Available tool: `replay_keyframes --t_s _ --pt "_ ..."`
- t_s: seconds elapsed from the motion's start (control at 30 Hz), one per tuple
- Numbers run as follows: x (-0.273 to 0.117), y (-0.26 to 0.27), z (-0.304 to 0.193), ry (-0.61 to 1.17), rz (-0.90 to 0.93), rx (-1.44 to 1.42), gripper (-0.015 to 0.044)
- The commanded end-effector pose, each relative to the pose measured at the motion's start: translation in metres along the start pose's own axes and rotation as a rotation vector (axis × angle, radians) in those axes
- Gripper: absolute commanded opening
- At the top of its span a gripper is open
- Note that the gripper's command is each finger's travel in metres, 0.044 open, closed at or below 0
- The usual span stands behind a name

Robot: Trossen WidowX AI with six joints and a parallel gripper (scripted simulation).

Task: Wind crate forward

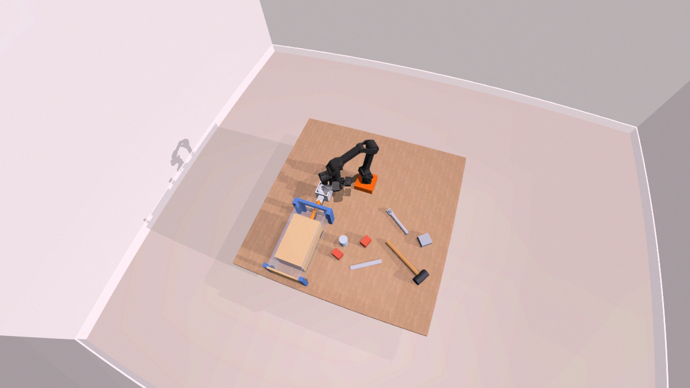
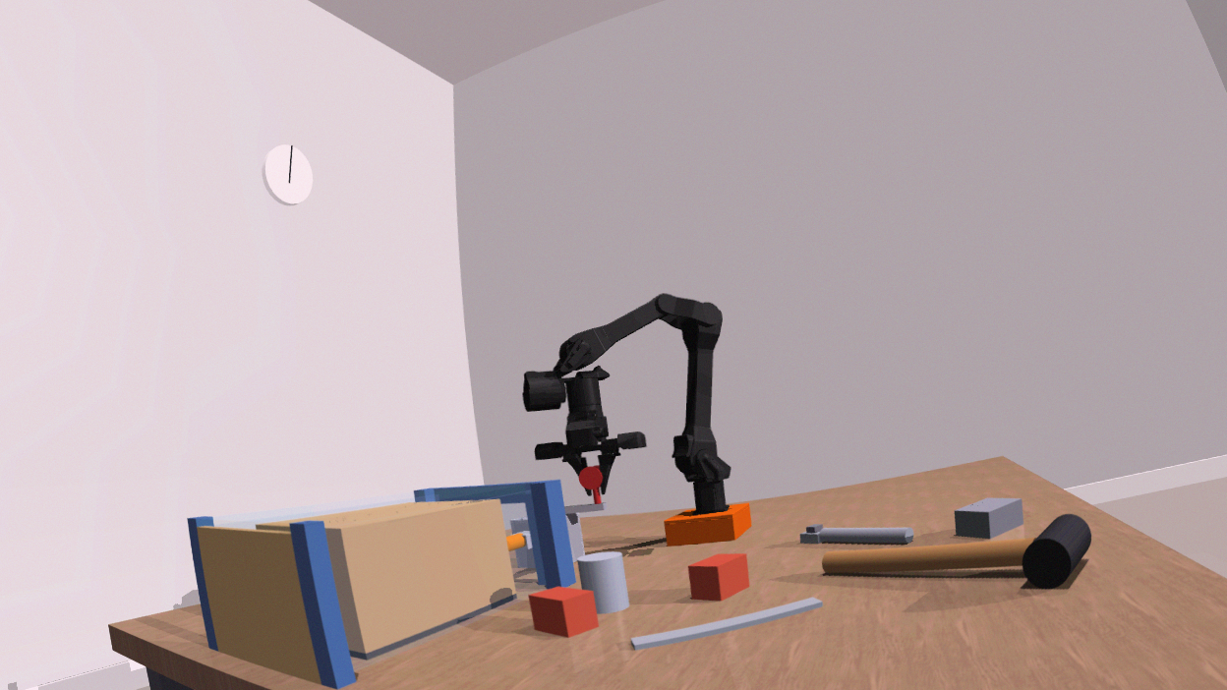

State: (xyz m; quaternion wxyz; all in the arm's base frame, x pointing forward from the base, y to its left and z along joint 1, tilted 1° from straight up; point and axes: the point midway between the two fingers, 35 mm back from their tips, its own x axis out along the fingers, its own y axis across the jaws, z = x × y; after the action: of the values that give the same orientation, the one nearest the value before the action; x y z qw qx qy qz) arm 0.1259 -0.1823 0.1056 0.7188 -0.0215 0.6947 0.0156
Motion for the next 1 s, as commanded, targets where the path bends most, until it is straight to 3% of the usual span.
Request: replay_keyframes --t_s 0.0,0.97 --pt "0.003 -0.001 -0.015 0.035 -0.001 0.015 0.0" --pt "0.002 -0.012 -0.045 0.038 -0.002 0.015 0.0"
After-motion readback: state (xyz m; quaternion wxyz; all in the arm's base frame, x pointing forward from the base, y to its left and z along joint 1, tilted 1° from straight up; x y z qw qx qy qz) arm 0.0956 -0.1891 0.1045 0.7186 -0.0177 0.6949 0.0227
